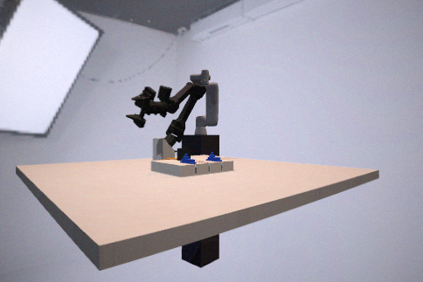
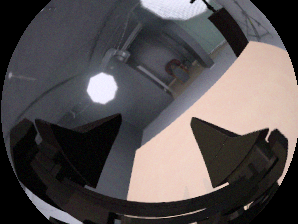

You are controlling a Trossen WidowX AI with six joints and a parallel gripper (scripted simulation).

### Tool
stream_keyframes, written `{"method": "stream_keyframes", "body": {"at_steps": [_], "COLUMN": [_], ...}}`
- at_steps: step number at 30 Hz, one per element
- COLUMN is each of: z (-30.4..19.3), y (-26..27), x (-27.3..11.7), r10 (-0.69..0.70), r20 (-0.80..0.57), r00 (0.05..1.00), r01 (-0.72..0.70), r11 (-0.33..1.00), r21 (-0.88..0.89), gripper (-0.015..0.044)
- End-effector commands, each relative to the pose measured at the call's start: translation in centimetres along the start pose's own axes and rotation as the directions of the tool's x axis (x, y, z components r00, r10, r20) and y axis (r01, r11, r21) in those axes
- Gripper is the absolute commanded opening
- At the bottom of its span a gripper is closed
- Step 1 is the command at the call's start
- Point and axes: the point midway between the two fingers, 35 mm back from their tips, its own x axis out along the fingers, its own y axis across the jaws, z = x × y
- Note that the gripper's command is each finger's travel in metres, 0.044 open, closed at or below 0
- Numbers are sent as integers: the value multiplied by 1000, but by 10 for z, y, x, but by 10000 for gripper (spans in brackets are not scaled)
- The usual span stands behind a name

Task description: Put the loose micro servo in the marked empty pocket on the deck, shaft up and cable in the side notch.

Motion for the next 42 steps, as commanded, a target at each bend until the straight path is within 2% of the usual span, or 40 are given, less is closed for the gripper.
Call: {"method": "stream_keyframes", "body": {"at_steps": [1, 2, 10, 19, 32, 42], "z": [-1, -3, -39, -80, -122, -139], "y": [0, -1, -18, -39, -62, -65], "x": [0, 0, -1, -22, -84, -147], "r10": [-4, -12, -177, -399, -674, -797], "r20": [-4, -13, -174, -349, -503, -546], "r00": [1000, 1000, 969, 848, 541, 259], "r01": [4, 12, 174, 393, 691, 857], "r11": [1000, 1000, 984, 915, 698, 451], "r21": [-1, -2, -33, -92, -190, -251], "gripper": [426, 440, 440, 440, 440, 440]}}
